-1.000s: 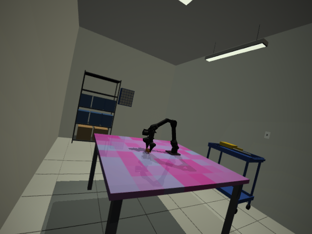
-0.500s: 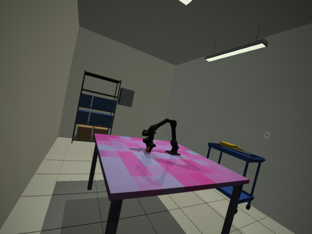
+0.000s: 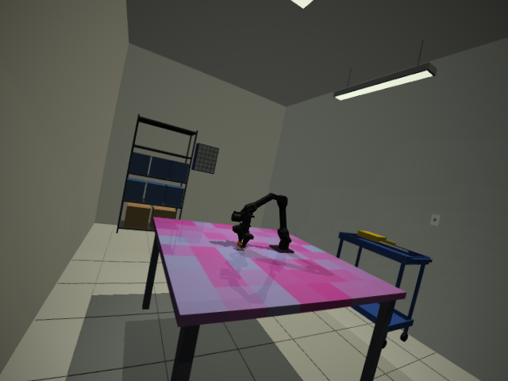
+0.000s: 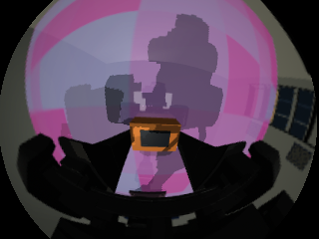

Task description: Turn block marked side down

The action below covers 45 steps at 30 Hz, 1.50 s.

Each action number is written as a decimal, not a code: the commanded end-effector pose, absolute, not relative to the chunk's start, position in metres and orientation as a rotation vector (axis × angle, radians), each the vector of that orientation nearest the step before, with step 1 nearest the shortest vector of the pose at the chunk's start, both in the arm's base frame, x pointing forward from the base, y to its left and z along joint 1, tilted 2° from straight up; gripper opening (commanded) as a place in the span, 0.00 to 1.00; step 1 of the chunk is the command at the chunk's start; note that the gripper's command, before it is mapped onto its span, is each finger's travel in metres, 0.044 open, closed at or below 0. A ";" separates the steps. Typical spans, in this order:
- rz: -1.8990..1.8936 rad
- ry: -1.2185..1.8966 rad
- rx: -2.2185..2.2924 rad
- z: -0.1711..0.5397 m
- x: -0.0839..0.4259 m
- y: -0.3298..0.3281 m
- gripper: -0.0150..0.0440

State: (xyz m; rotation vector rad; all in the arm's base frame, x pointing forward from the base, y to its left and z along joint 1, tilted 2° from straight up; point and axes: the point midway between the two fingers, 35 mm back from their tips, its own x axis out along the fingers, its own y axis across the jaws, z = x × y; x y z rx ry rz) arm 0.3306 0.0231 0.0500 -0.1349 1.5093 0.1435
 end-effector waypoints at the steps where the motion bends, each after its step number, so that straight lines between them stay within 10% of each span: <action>1: 0.147 1.508 -0.141 0.053 0.331 0.023 0.44; 6: 0.147 1.508 -0.141 0.078 0.329 0.023 0.25; 45: 0.169 0.964 -0.086 0.071 0.325 0.022 0.25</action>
